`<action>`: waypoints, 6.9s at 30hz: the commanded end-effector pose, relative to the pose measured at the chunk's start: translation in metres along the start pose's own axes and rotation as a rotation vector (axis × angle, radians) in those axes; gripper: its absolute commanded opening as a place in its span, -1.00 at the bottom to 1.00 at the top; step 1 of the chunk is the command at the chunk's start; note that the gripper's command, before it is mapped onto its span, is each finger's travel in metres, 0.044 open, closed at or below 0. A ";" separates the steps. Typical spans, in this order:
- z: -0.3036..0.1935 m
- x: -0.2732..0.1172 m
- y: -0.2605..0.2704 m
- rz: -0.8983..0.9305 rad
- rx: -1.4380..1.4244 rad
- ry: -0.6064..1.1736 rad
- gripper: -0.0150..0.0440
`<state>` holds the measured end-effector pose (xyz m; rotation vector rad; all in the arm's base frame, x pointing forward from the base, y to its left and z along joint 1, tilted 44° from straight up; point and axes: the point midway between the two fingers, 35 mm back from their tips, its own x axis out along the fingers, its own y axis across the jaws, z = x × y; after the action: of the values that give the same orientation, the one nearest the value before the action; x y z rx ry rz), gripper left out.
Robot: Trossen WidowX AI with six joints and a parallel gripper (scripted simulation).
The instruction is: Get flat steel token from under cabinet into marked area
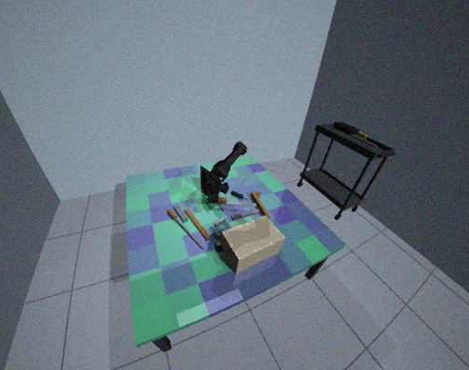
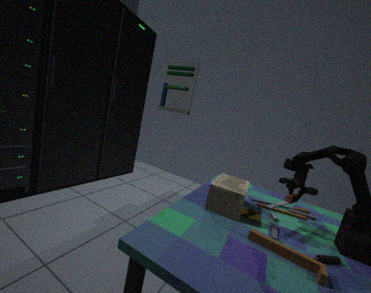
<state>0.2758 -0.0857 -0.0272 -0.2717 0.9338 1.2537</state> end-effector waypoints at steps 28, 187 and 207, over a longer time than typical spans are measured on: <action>-0.060 -0.003 0.001 -0.010 0.038 -0.003 -0.49; -0.092 0.066 -0.002 -0.008 0.901 -0.008 -0.49; -0.091 0.106 -0.002 -0.006 0.900 -0.010 -0.49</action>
<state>0.2354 -0.0736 -0.1587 0.4288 1.4034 0.7322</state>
